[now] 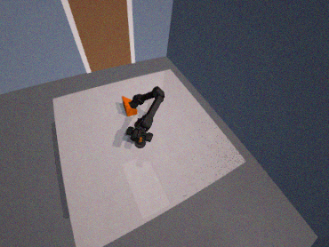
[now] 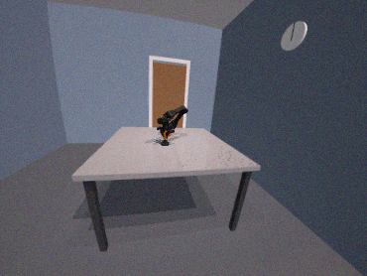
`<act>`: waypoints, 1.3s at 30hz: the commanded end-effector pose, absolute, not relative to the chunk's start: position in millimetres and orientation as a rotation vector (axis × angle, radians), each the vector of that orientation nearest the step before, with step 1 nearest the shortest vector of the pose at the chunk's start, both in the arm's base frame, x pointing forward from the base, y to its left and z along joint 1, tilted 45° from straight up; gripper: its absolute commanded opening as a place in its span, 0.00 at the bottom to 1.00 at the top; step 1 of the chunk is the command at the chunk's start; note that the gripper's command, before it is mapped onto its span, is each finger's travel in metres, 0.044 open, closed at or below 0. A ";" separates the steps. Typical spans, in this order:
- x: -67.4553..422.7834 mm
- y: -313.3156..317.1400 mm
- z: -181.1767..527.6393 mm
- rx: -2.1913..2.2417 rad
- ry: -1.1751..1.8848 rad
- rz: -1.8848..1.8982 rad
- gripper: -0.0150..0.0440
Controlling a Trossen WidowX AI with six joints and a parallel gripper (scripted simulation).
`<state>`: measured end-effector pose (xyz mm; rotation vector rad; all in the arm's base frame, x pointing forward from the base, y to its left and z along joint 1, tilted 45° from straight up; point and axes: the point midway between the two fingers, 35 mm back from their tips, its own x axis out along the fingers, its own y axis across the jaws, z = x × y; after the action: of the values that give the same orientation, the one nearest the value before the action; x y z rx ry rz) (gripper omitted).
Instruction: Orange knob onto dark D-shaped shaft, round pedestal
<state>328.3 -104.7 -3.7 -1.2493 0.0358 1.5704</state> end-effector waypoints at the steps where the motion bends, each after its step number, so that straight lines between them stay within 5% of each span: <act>1: 329.5 -104.7 -4.3 -1.257 0.031 1.569 0.25; 15: 327.8 -107.7 -0.9 -1.189 0.098 1.552 0.25; 39: 328.9 -106.9 -3.2 0.071 1.073 0.960 0.25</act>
<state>327.2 -105.3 -2.6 -0.2821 0.8432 1.1776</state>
